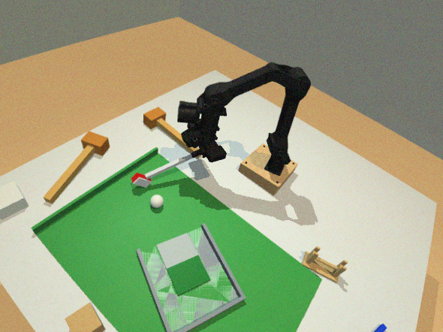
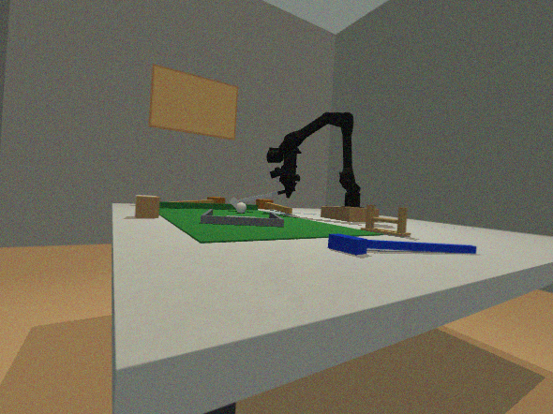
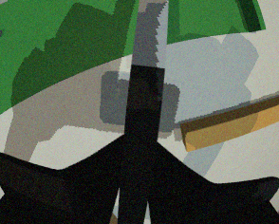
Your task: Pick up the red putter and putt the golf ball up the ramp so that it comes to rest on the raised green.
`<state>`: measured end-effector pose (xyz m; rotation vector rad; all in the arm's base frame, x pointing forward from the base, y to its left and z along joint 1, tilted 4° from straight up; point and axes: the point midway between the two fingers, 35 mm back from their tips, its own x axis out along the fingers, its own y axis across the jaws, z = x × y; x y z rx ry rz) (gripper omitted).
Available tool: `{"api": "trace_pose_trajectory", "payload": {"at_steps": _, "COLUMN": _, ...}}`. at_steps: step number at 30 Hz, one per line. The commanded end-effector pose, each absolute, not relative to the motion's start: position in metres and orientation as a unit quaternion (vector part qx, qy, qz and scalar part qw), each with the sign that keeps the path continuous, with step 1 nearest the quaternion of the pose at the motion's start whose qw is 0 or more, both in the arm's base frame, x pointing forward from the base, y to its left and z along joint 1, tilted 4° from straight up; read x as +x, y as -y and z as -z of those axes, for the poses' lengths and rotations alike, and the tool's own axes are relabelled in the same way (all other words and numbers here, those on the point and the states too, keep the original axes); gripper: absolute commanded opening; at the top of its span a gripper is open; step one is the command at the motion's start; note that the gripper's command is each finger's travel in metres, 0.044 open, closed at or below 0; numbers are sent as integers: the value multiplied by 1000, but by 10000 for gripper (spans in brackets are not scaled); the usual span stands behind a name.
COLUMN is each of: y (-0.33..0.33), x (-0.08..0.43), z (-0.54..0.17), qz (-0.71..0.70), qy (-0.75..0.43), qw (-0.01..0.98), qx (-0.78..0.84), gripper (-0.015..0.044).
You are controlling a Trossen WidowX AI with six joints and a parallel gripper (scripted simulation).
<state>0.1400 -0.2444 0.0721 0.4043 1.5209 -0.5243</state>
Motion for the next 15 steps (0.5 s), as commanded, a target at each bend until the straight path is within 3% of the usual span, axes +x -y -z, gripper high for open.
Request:
{"api": "trace_pose_trajectory", "payload": {"at_steps": 1, "y": 232, "x": 154, "z": -71, "qz": 232, "qy": -676, "qw": 676, "qx": 180, "gripper": 0}}
{"api": "trace_pose_trajectory", "payload": {"at_steps": 10, "y": 139, "x": 214, "z": -63, "qz": 231, "qy": -673, "qw": 678, "qx": 183, "gripper": 0}}
{"api": "trace_pose_trajectory", "payload": {"at_steps": 15, "y": 132, "x": 217, "z": -64, "qz": 231, "qy": -673, "qw": 678, "qx": 183, "gripper": 0}}
